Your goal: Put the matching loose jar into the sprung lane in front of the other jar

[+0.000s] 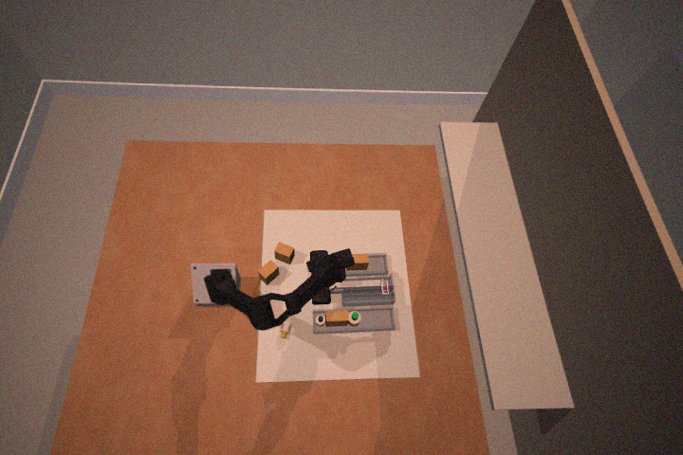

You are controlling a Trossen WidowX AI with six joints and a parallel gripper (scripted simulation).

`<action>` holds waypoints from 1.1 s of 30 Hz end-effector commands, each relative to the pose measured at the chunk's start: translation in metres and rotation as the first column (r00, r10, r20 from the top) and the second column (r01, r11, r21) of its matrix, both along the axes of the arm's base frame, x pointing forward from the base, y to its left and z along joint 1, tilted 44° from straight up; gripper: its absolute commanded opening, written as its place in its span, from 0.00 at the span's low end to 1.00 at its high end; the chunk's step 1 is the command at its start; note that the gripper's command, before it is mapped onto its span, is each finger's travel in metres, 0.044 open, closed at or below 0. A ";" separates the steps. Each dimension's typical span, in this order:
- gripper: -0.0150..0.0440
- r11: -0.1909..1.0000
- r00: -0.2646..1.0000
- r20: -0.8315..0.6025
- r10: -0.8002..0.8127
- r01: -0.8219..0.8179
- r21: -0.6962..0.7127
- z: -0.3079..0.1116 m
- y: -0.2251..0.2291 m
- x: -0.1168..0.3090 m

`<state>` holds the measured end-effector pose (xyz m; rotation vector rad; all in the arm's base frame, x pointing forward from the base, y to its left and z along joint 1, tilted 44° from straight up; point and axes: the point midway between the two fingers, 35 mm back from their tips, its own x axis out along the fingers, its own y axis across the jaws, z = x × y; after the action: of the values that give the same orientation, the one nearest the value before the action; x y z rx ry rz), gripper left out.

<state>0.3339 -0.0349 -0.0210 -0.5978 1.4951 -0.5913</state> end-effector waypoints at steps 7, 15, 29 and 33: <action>0.25 1.000 1.000 0.010 0.002 -0.002 -0.006 0.001 -0.001 0.000; 0.25 1.000 1.000 0.010 0.002 -0.002 -0.006 0.000 -0.001 -0.002; 0.25 1.000 1.000 0.010 0.002 -0.002 -0.006 0.000 0.000 -0.003; 0.43 1.000 1.000 0.010 0.002 -0.002 -0.006 0.000 0.000 -0.003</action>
<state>0.3313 -0.0348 -0.0212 -0.6015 1.4851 -0.5927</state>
